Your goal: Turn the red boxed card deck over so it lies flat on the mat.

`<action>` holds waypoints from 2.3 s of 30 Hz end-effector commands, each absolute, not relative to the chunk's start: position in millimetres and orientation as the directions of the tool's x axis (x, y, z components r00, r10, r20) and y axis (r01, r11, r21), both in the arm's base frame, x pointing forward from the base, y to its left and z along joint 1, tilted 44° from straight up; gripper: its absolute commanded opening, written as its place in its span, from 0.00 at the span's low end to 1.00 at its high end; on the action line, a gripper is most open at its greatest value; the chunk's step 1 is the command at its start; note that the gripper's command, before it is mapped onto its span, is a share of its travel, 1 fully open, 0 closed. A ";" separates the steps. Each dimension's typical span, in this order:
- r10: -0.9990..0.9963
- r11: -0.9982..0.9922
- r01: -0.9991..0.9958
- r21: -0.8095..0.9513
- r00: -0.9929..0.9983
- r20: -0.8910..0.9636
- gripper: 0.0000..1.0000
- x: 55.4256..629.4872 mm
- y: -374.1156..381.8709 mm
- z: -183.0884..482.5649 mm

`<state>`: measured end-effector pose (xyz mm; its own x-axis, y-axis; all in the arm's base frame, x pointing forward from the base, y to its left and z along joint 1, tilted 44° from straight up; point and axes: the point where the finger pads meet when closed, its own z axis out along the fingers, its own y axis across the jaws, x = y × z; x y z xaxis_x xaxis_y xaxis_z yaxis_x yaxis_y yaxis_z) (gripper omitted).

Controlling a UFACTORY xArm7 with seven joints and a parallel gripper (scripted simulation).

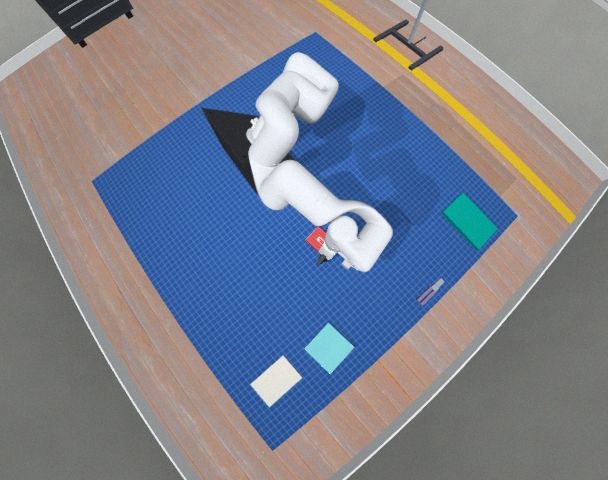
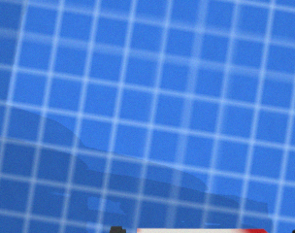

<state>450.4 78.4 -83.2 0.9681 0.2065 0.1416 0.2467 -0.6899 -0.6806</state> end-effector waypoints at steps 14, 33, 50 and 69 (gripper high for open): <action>0.204 -0.691 0.246 -0.680 0.968 0.143 0.98 451.2 82.2 -87.4; 0.204 -0.691 0.246 -0.680 0.968 0.143 0.98 451.1 82.7 -88.0; 0.204 -0.691 0.246 -0.680 0.968 0.143 0.98 451.1 83.1 -88.4; 0.204 -0.691 0.246 -0.680 0.968 0.143 0.98 450.9 85.5 -90.9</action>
<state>449.8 86.2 -91.3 0.9681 0.2066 0.1416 0.2468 -0.6898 -0.6806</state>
